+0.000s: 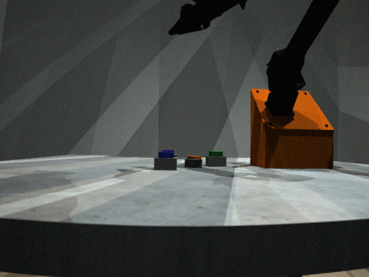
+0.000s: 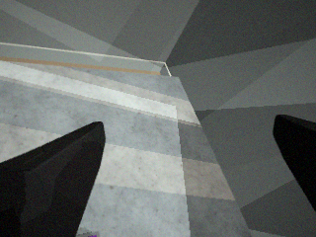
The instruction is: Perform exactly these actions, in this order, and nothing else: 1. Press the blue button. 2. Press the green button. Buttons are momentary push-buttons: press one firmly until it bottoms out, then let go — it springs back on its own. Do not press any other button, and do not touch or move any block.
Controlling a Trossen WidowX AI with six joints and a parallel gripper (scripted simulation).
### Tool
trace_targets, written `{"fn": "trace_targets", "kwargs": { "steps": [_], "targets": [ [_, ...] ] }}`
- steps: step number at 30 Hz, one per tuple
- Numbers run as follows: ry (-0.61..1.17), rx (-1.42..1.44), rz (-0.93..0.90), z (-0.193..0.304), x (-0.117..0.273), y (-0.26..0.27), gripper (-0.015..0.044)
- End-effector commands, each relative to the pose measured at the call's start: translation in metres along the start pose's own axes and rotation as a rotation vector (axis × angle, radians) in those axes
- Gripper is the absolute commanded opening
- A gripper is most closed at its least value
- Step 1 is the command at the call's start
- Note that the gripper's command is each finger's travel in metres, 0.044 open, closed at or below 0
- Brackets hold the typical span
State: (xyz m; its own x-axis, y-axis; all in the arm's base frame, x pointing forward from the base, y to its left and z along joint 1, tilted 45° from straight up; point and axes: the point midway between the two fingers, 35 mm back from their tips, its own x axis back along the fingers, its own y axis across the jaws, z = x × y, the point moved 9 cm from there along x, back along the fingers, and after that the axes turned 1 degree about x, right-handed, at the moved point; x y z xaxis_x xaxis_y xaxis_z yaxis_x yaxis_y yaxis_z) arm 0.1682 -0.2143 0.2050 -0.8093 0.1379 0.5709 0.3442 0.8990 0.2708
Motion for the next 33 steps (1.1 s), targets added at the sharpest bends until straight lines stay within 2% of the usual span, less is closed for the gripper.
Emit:
{"fn": "trace_targets", "kwargs": {
  "steps": [1, 8, 14, 23, 29, 33],
  "targets": [
    [0.230, -0.021, -0.217, 0.005, -0.044, 0.042, 0.0400],
    [0.612, -0.013, -0.463, 0.028, -0.092, 0.116, 0.0400],
    [0.962, 0.024, -0.597, 0.060, -0.113, 0.184, 0.0400],
    [0.991, 0.028, -0.604, 0.063, -0.114, 0.189, 0.0400],
    [0.991, 0.027, -0.606, 0.110, -0.138, 0.217, 0.0242],
    [0.991, 0.027, -0.607, 0.112, -0.138, 0.218, 0.0138]
  ]
}}
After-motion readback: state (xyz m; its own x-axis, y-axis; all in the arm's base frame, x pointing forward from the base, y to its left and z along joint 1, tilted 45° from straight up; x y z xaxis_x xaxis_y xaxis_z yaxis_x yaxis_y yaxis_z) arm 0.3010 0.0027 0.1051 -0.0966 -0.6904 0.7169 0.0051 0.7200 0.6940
